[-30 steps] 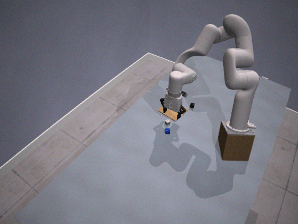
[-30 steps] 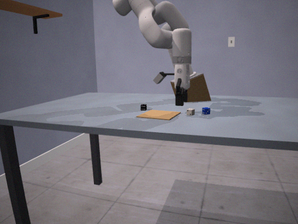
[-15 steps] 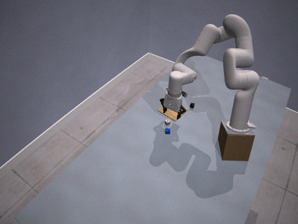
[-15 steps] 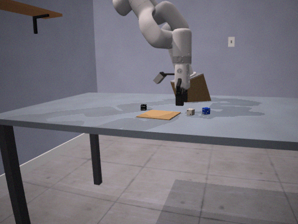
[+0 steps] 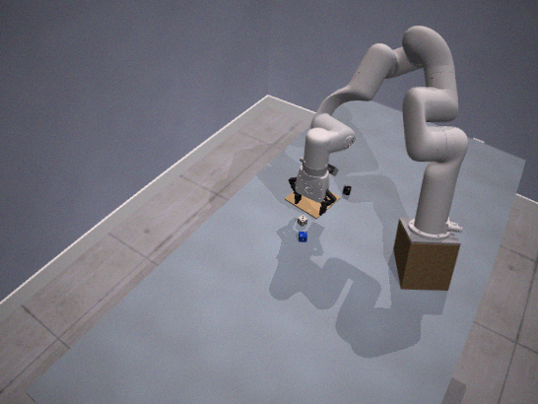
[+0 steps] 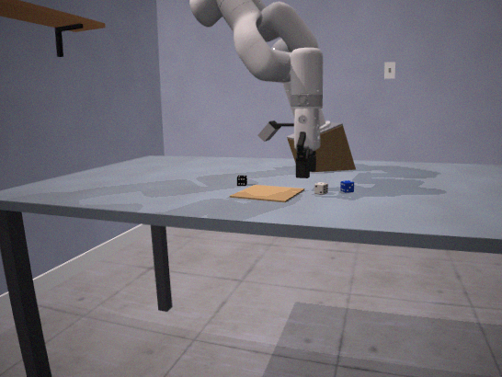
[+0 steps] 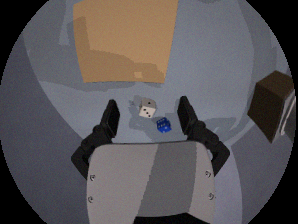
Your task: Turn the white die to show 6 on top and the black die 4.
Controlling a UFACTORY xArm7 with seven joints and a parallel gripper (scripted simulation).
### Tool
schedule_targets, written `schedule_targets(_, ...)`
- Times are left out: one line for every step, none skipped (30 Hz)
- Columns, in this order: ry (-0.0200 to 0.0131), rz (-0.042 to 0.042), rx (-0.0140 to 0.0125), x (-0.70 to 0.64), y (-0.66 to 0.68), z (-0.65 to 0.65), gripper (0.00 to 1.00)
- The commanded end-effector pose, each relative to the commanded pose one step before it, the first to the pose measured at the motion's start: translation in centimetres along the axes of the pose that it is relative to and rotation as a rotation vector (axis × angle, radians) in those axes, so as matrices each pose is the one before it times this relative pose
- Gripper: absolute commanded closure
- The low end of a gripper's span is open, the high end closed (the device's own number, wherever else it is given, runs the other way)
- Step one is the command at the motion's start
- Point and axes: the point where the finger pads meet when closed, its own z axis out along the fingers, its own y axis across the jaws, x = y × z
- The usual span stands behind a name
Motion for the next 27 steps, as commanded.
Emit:
schedule_targets(-0.00063, -0.00083, 0.00280, -0.057, -0.102, -0.085, 0.00)
schedule_targets(0.00000, 0.00000, 0.00000, 0.000, 0.000, 0.000, 0.00)
schedule_targets(0.00000, 0.00000, 0.00000, 0.000, 0.000, 0.000, 0.00)
schedule_targets(0.00000, 0.00000, 0.00000, 0.000, 0.000, 0.000, 0.00)
schedule_targets(0.00000, 0.00000, 0.00000, 0.000, 0.000, 0.000, 0.00)
schedule_targets(0.00000, 0.00000, 0.00000, -0.004, 0.002, 0.000, 0.00)
schedule_targets(0.00000, 0.00000, 0.00000, -0.026, 0.015, 0.000, 0.00)
schedule_targets(0.00000, 0.00000, 0.00000, -0.064, 0.039, 0.000, 0.00)
schedule_targets(0.00000, 0.00000, 0.00000, -0.113, 0.068, 0.000, 0.00)
schedule_targets(0.00000, 0.00000, 0.00001, -0.168, 0.103, 0.000, 0.00)
schedule_targets(0.00000, 0.00000, -0.00001, -0.227, 0.138, 0.000, 0.00)
schedule_targets(0.00000, 0.00000, 0.00000, -0.283, 0.173, 0.000, 0.00)
schedule_targets(0.00000, 0.00000, 0.00000, -0.336, 0.205, 0.000, 0.00)
schedule_targets(0.00000, 0.00000, 0.00000, -0.383, 0.233, 0.000, 0.00)
schedule_targets(0.00000, 0.00000, 0.00000, -0.421, 0.256, 0.000, 0.00)
schedule_targets(0.00000, 0.00000, 0.00000, -0.448, 0.273, 0.000, 0.00)
schedule_targets(0.00000, 0.00000, 0.00000, -0.464, 0.282, 0.000, 0.00)
schedule_targets(0.00000, 0.00000, 0.00000, -0.467, 0.284, 0.000, 0.00)
schedule_targets(0.00000, 0.00000, 0.00000, 0.000, 0.000, 0.000, 0.00)
schedule_targets(0.00000, 0.00000, 0.00000, 0.000, 0.000, 0.000, 0.00)
schedule_targets(0.00000, 0.00000, 0.00000, -0.457, 0.278, 0.000, 0.00)
schedule_targets(0.00000, 0.00000, 0.00000, -0.434, 0.265, 0.000, 0.00)
schedule_targets(0.00000, 0.00000, 0.00000, -0.400, 0.244, 0.000, 0.00)
schedule_targets(0.00000, 0.00000, 0.00000, -0.356, 0.216, 0.000, 0.00)
schedule_targets(0.00000, 0.00000, 0.00000, -0.302, 0.184, 0.000, 0.00)
schedule_targets(0.00000, 0.00000, 0.00001, -0.243, 0.148, 0.000, 0.00)
schedule_targets(0.00000, 0.00000, -0.00001, -0.183, 0.111, 0.000, 0.00)
